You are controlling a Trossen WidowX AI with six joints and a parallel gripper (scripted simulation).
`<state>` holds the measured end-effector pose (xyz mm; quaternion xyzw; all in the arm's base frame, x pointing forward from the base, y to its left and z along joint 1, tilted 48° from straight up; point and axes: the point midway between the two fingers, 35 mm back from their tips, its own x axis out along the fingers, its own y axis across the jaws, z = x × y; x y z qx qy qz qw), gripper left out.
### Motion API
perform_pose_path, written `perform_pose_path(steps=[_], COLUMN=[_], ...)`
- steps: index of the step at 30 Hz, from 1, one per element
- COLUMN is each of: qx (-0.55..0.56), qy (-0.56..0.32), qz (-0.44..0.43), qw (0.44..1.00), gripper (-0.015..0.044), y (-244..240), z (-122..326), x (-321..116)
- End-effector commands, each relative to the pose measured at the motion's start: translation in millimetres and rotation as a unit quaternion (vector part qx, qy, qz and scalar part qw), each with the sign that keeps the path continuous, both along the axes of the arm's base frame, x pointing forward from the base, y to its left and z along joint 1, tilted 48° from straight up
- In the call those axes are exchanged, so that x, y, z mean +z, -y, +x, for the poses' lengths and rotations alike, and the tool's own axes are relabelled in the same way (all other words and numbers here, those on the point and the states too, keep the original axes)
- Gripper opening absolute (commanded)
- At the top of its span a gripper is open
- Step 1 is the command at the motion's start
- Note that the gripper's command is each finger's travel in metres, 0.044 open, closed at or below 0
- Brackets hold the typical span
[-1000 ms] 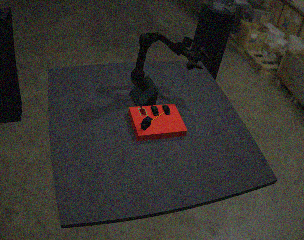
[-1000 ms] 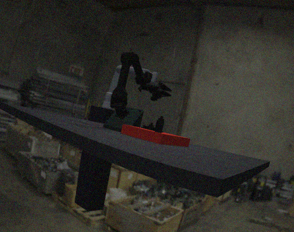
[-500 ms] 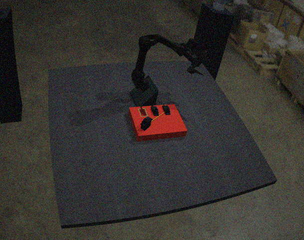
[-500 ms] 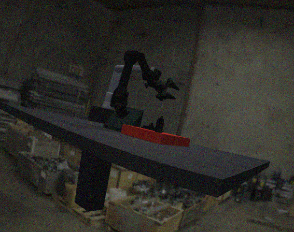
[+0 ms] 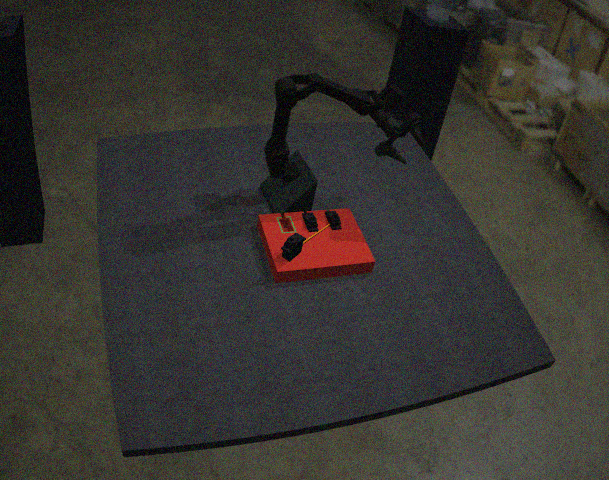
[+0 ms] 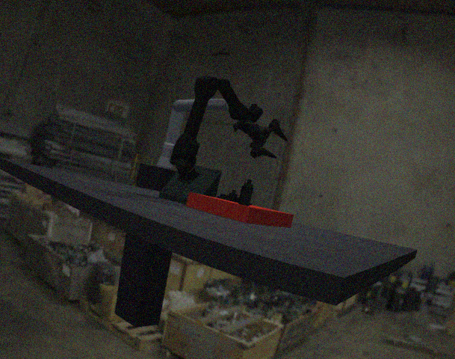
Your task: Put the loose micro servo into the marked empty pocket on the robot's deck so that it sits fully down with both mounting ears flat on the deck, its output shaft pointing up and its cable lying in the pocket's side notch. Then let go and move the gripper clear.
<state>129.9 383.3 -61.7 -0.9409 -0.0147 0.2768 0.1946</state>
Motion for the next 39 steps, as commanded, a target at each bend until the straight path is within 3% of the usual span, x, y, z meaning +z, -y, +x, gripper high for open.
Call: perform_pose_path(steps=[1,20,39], qx=[-0.052,-0.293,-0.512], qy=[-0.014,-0.039,-0.006], qz=[0.038,0.21,0.371], qw=[0.998,0.932,0.775], gripper=[0.044,0.044,0.044], y=[7,55,118], z=[17,86,136], x=[7,39,72])
